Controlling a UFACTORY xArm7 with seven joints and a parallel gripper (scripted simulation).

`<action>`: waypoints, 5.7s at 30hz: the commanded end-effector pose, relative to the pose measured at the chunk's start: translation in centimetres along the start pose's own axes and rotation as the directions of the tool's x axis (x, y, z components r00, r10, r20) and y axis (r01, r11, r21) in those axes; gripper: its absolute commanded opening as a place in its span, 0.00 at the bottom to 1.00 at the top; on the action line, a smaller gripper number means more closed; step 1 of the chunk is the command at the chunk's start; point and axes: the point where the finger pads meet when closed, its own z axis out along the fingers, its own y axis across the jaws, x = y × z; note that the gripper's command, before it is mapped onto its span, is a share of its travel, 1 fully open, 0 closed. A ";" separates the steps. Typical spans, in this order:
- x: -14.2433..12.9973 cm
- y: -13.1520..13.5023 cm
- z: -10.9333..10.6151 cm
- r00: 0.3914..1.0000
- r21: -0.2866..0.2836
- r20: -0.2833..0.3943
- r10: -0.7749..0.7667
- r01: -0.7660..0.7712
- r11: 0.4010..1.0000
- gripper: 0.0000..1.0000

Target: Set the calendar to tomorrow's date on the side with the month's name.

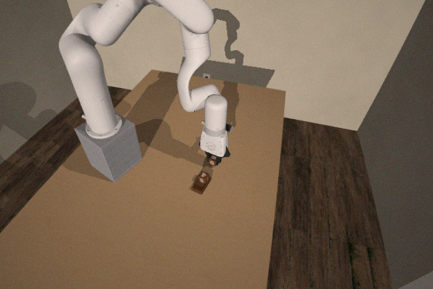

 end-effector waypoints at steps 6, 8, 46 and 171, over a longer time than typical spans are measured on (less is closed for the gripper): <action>0.1 0.2 1.1 1.000 -0.006 -0.004 0.000 0.000 1.000 0.29; 0.1 0.2 1.1 1.000 -0.006 -0.004 0.000 0.000 1.000 0.29; 0.1 0.3 1.1 1.000 -0.006 -0.004 0.000 0.000 1.000 0.29; 0.4 0.4 1.6 1.000 -0.006 -0.004 0.000 0.000 1.000 0.45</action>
